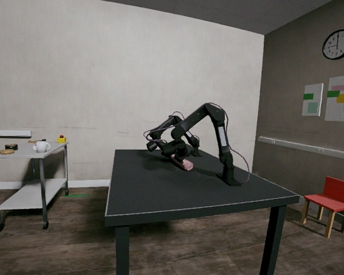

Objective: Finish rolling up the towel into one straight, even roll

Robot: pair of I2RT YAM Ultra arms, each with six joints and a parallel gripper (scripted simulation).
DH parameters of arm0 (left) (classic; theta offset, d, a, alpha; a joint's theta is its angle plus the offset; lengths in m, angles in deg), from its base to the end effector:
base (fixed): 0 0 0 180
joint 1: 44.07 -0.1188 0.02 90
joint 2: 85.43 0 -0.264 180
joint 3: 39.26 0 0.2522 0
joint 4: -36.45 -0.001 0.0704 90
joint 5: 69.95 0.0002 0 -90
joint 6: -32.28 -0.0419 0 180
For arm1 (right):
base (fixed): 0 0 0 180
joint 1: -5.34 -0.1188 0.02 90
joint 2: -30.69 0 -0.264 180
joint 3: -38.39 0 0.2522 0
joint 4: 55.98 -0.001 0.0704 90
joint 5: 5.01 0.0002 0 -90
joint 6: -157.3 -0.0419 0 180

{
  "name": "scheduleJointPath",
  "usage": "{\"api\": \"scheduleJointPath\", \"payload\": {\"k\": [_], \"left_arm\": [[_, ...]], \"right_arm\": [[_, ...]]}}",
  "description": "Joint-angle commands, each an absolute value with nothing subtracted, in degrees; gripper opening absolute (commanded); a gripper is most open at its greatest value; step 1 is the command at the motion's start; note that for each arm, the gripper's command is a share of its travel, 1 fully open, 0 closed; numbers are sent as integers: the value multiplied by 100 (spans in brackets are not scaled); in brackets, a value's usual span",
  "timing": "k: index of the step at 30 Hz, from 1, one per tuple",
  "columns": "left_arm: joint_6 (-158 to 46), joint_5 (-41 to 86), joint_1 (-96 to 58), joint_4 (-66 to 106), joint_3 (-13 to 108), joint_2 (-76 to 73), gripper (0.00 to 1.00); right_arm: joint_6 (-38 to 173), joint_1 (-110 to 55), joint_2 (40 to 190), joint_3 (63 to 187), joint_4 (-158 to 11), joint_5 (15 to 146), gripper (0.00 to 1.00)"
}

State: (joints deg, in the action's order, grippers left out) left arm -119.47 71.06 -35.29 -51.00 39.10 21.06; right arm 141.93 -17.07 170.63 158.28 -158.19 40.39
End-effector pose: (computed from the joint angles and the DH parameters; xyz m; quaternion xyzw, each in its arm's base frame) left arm 0.2673 -0.0732 0.1658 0.4303 0.7737 -0.4649 0.0084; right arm 0.3631 0.1826 0.1176 0.5960 -0.6677 -0.4404 0.0704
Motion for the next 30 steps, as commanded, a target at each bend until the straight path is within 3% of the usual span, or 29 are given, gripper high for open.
{"api": "scheduleJointPath", "payload": {"k": [1,11,13,18,30], "left_arm": [[-12020,7163,-3559,-5155,4046,2159,85],[-12020,7163,-3559,-5155,4046,2159,85],[-12020,7163,-3559,-5155,4046,2159,85],[-12020,7163,-3559,-5155,4046,2159,85],[-12020,7163,-3559,-5155,4046,2159,85]], "right_arm": [[14318,-1684,17084,16003,-15974,3994,43],[14246,-1682,16917,15943,-15974,3983,71],[14246,-1682,16917,15943,-15974,3983,71],[14218,-1680,16858,15925,-15974,3979,85],[14123,-1279,16484,16044,-15974,4090,85]]}}
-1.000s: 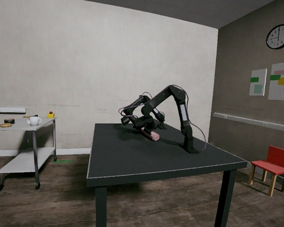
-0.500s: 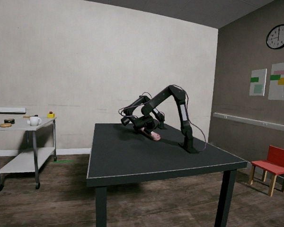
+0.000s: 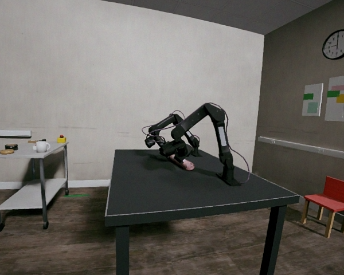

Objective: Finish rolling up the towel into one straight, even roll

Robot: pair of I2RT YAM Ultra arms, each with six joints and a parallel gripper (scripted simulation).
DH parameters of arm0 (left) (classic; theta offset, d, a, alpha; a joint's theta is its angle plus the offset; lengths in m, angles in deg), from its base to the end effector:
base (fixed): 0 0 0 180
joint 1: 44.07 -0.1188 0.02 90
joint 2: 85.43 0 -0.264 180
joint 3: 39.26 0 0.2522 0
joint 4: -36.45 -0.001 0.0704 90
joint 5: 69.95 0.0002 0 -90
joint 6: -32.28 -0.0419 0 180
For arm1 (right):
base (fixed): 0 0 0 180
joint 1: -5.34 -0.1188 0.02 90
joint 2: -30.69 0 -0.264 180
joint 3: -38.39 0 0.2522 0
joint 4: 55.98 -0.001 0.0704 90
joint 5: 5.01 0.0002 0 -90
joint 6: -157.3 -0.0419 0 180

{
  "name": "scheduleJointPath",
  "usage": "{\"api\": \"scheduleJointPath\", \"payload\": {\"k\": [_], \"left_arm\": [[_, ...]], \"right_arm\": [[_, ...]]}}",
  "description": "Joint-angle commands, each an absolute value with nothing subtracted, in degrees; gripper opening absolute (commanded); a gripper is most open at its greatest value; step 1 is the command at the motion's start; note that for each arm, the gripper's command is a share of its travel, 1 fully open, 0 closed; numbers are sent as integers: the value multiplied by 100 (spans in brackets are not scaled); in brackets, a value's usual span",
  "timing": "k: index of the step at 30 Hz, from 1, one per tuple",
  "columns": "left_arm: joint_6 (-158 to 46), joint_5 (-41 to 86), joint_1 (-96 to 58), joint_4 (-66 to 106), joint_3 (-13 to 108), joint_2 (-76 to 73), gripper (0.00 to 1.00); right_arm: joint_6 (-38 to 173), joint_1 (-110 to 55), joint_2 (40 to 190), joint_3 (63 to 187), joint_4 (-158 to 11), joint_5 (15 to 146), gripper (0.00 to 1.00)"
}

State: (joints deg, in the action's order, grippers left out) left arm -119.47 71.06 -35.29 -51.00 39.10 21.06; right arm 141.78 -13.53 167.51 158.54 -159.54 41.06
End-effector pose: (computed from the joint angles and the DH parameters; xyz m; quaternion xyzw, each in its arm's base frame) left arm 0.2673 -0.0732 0.1658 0.4303 0.7737 -0.4649 0.0084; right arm 0.3719 0.1589 0.1403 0.5844 -0.6853 -0.4322 0.0455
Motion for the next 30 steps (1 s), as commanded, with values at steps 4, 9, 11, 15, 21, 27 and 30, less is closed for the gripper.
{"api": "scheduleJointPath", "payload": {"k": [4,9,11,15,21,27,30], "left_arm": [[-12020,7163,-3559,-5155,4046,2159,85],[-12017,7159,-3559,-5152,4041,2149,85],[-11997,7126,-3556,-5129,4001,2069,85],[-11911,6971,-3541,-5027,3820,1705,85],[-11794,6713,-3511,-4908,3555,1110,85],[-11589,6171,-3420,-4817,3116,-137,85],[-11469,5837,-3330,-4837,2927,-873,85]], "right_arm": [[14067,-1074,16317,16155,-15974,4125,85],[14042,-988,16259,16224,-15974,4138,85],[14063,-985,16222,16196,-15974,4165,85],[14172,-978,16039,16052,-15974,4300,85],[14357,-963,15724,15812,-15974,4520,85],[14710,-931,15047,15326,-15974,4965,85],[14818,-900,14500,14882,-15793,5197,85]]}}
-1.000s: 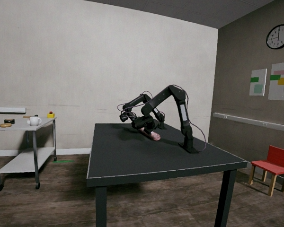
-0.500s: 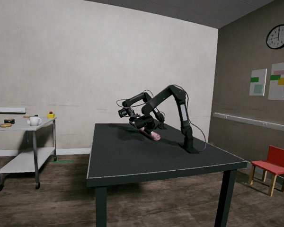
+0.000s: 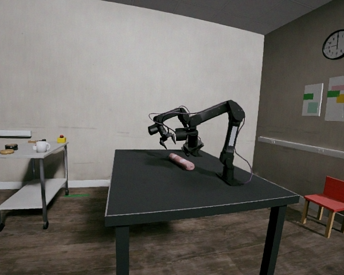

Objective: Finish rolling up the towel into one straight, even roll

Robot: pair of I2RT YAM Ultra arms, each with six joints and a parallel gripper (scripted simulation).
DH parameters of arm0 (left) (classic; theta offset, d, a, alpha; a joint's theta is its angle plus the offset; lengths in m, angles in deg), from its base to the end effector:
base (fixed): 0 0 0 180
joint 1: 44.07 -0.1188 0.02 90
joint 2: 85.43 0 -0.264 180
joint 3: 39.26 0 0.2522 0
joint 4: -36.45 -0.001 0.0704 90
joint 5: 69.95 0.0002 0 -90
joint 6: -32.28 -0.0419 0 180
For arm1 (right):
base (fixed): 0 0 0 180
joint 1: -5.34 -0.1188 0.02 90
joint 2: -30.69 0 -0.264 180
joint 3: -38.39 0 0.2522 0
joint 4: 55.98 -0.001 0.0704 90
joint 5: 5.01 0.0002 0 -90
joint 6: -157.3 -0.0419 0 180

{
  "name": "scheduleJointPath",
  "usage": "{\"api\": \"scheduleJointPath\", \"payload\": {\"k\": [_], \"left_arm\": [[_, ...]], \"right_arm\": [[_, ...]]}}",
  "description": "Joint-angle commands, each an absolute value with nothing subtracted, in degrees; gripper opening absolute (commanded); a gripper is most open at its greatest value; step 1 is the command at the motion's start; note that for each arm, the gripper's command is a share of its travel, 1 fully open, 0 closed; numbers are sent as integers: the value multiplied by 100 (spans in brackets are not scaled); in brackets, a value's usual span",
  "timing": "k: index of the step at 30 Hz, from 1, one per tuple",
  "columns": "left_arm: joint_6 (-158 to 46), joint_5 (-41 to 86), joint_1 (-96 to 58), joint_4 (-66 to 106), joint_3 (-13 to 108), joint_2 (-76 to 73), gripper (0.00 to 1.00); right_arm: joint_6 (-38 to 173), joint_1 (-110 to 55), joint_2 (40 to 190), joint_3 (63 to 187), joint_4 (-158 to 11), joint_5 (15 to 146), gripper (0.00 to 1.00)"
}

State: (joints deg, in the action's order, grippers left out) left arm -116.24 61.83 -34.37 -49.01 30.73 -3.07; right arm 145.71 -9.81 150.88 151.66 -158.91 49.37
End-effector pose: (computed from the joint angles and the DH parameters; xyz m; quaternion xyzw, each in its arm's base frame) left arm 0.2096 -0.0631 0.2258 0.5025 0.7854 -0.3503 0.0889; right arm 0.3481 0.1206 0.2184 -0.6473 0.6806 0.3426 0.0183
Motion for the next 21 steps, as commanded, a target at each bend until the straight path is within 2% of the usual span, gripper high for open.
{"api": "scheduleJointPath", "payload": {"k": [1,4,10,19,21], "left_arm": [[-11426,5717,-3290,-4855,2874,-1128,85],[-11381,5592,-3245,-4879,2826,-1386,85],[-11045,4737,-2799,-5111,2670,-2916,85],[-10086,3041,-1209,-5617,2881,-4740,85],[-10086,3041,-1209,-5617,2881,-4740,85]], "right_arm": [[14827,-885,14257,14671,-15671,5270,85],[14842,-867,14008,14464,-15561,5343,85],[14963,-722,12413,13308,-14953,5760,85],[15311,-409,10143,12065,-14389,6244,85],[15311,-409,10143,12065,-14389,6244,85]]}}
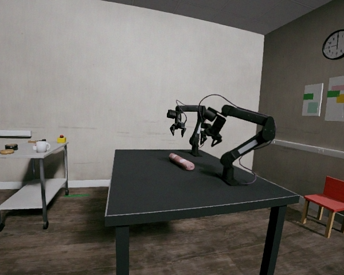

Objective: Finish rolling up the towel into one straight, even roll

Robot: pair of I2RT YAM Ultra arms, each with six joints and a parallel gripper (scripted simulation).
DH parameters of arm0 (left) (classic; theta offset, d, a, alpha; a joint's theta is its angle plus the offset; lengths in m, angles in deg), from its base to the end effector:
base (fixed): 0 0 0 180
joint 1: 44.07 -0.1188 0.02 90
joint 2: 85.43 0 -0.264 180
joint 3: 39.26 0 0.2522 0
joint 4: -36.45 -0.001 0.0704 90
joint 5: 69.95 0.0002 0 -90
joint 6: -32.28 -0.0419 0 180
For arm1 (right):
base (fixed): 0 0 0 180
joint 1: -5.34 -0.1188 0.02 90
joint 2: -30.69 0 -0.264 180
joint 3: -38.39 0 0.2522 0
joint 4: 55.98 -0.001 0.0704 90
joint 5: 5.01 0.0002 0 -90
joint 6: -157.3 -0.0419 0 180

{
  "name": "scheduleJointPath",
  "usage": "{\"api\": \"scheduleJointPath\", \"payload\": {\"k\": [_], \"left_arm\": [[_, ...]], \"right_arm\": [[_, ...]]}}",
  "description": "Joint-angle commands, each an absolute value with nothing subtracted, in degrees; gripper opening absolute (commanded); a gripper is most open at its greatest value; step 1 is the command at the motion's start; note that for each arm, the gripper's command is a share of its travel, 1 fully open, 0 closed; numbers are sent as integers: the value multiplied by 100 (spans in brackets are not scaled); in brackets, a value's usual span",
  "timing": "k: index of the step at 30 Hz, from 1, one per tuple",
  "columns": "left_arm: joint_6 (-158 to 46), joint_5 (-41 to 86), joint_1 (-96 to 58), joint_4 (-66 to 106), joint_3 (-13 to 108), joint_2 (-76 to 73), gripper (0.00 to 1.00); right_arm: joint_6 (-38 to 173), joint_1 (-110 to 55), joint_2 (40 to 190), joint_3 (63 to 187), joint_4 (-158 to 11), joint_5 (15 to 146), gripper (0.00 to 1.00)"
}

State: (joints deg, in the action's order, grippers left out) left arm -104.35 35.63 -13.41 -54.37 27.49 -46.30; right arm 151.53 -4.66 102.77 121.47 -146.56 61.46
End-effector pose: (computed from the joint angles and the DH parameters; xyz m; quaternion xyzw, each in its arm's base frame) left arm 0.0708 -0.0539 0.3034 0.6264 0.7331 -0.0987 0.2457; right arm 0.1996 0.0532 0.3111 -0.7270 0.6499 0.1083 0.1934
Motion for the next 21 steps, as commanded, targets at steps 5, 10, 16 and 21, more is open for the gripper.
{"api": "scheduleJointPath", "payload": {"k": [5,10,16,21], "left_arm": [[-9008,1808,533,-5982,3135,-5249,85],[-8134,1036,2017,-6464,3443,-5349,85],[-7630,756,2832,-6731,3571,-5476,85],[-7718,887,2667,-6731,3577,-5534,85]], "right_arm": [[15626,-148,9139,11652,-14272,6359,85],[15960,151,8439,11432,-14267,6358,85],[16234,421,8090,11342,-14298,6261,85],[16301,486,8060,11332,-14310,6213,85]]}}
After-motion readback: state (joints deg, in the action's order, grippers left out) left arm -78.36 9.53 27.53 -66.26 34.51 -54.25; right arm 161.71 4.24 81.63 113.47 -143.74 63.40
